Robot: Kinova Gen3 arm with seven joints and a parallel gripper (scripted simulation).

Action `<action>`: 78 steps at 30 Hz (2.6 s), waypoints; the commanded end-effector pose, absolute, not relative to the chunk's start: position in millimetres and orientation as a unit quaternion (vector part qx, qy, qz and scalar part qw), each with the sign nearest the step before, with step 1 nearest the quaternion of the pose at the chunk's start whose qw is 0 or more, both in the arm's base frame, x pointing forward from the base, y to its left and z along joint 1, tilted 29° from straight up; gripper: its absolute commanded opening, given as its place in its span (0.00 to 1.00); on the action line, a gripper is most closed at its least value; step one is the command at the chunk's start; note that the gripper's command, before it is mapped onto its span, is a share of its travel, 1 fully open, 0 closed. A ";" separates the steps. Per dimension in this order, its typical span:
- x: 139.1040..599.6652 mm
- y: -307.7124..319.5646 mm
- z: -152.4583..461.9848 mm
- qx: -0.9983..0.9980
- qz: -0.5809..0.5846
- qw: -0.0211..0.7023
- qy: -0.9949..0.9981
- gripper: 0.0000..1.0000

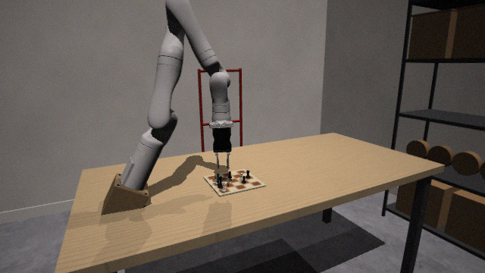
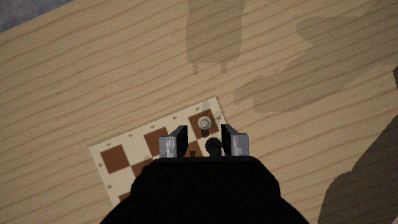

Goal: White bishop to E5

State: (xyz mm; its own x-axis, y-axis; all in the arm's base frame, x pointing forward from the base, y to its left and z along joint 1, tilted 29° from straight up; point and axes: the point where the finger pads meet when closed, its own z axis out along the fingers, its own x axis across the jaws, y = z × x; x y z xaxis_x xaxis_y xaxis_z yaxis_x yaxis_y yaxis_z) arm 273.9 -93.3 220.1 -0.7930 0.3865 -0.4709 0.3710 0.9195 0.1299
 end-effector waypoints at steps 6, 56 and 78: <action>274.1 -93.4 220.4 0.200 0.015 0.252 0.947 0.73; 284.2 -95.7 201.5 0.200 0.016 0.253 0.947 0.73; 296.0 -98.4 179.2 0.200 0.016 0.253 0.947 0.73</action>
State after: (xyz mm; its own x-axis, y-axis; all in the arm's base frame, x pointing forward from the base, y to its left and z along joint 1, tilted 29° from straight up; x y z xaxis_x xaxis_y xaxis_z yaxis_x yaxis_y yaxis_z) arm 296.4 -98.9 181.9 -0.7897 0.3844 -0.4781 0.3702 0.9200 0.1284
